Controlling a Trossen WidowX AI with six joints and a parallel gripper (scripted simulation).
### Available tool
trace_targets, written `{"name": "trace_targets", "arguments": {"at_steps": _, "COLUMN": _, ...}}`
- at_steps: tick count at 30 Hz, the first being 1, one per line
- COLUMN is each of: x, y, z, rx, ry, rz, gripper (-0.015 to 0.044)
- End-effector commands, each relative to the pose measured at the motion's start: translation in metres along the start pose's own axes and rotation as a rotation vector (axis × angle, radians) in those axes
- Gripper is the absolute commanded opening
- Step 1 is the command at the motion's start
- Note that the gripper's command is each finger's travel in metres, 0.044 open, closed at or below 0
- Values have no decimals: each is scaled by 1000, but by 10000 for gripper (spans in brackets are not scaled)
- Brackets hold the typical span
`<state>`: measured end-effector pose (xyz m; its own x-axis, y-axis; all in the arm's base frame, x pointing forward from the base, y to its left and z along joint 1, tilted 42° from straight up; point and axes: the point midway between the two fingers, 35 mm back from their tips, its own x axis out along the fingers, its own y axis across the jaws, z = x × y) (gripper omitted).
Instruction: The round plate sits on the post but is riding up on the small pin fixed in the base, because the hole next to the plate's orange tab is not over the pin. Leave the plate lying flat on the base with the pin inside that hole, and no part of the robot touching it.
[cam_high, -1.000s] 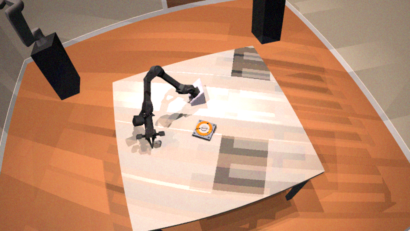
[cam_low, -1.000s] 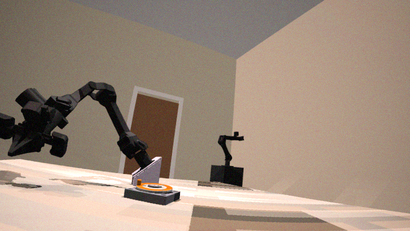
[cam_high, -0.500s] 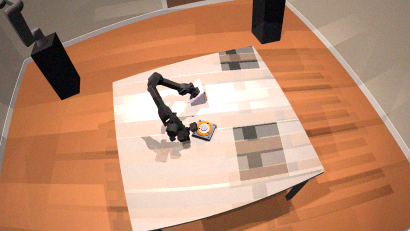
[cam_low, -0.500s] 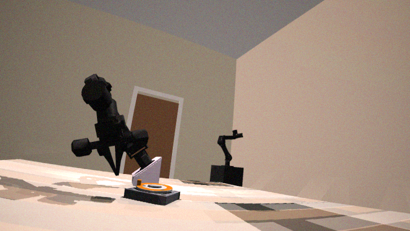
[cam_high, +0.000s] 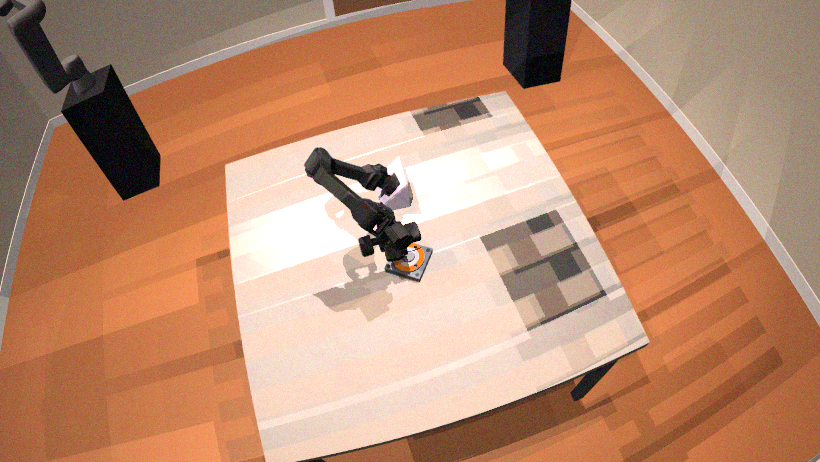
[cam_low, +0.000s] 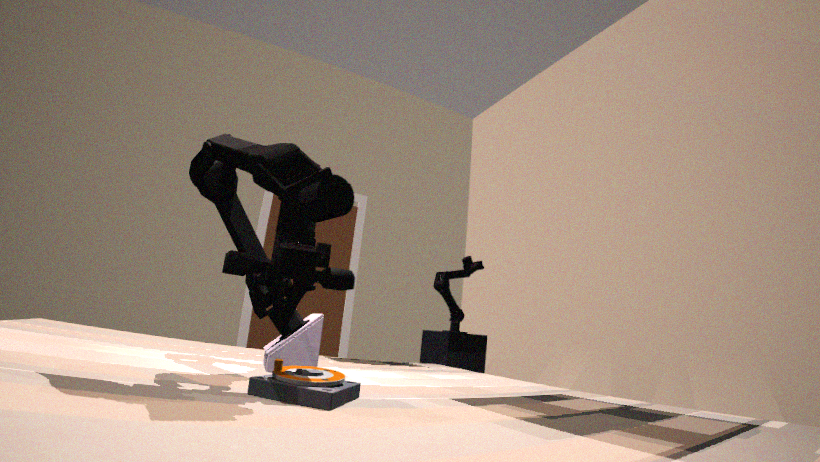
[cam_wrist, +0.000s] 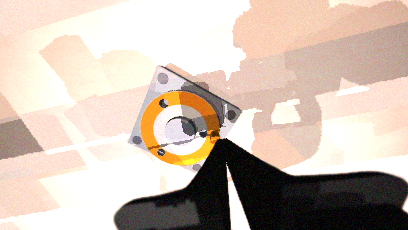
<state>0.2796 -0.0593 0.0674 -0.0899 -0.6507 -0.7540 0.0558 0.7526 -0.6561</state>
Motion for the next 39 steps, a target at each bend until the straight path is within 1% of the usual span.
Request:
{"name": "trace_targets", "arguments": {"at_steps": 1, "x": 4, "y": 0, "z": -1, "rx": 2, "ry": 7, "rz": -16, "gripper": 0}}
{"name": "trace_targets", "arguments": {"at_steps": 7, "x": 35, "y": -1, "z": -1, "rx": 2, "ry": 7, "rz": -17, "gripper": 0}}
{"name": "trace_targets", "arguments": {"at_steps": 11, "x": 48, "y": -2, "z": -3, "rx": 2, "ry": 7, "rz": -18, "gripper": 0}}
{"name": "trace_targets", "arguments": {"at_steps": 39, "x": 50, "y": 2, "z": -30, "rx": 1, "ry": 8, "rz": -18, "gripper": 0}}
